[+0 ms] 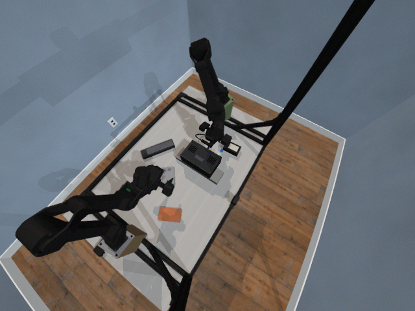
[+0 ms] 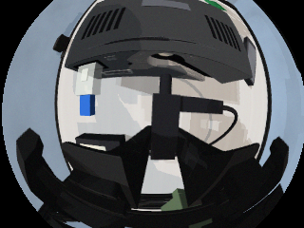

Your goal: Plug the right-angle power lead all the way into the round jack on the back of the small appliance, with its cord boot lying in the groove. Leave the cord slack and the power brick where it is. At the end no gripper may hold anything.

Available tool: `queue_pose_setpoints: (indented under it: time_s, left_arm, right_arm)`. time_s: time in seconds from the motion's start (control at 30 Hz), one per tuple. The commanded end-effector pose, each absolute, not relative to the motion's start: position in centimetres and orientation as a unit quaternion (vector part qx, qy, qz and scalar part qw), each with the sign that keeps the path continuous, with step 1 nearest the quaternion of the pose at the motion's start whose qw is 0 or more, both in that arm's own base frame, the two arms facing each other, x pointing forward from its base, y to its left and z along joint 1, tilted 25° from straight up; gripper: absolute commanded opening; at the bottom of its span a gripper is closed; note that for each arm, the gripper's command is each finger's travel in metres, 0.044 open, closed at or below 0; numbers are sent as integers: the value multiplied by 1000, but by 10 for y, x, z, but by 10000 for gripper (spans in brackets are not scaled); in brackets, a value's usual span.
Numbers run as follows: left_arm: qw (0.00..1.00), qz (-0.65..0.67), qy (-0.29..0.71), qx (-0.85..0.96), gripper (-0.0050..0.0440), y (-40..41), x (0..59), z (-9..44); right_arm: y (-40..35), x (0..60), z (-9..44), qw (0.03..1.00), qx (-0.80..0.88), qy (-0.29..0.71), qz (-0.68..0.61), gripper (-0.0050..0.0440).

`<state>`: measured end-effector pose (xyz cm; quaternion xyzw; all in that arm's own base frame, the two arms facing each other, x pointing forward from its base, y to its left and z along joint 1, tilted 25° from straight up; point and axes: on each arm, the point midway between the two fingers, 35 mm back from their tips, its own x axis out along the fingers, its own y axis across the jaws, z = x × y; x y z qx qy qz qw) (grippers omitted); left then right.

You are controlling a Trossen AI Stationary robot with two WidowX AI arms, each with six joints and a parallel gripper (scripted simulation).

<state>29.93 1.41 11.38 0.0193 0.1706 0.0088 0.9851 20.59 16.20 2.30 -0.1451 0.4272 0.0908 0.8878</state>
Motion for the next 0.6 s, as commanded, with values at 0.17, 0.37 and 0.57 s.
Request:
queue_pose_setpoints:
  time_s: [0.17, 0.37, 0.57]
  left_arm:
    - [985, 7, 170, 18, 400, 14, 299, 114]
    - [985, 7, 170, 18, 400, 14, 299, 114]
    - [985, 7, 170, 18, 400, 14, 299, 114]
  right_arm:
    - [160, 206, 21, 883, -135, 437, 102, 0]
    - [159, 206, 20, 881, -129, 441, 108, 0]
    - [158, 206, 18, 878, -120, 448, 117, 0]
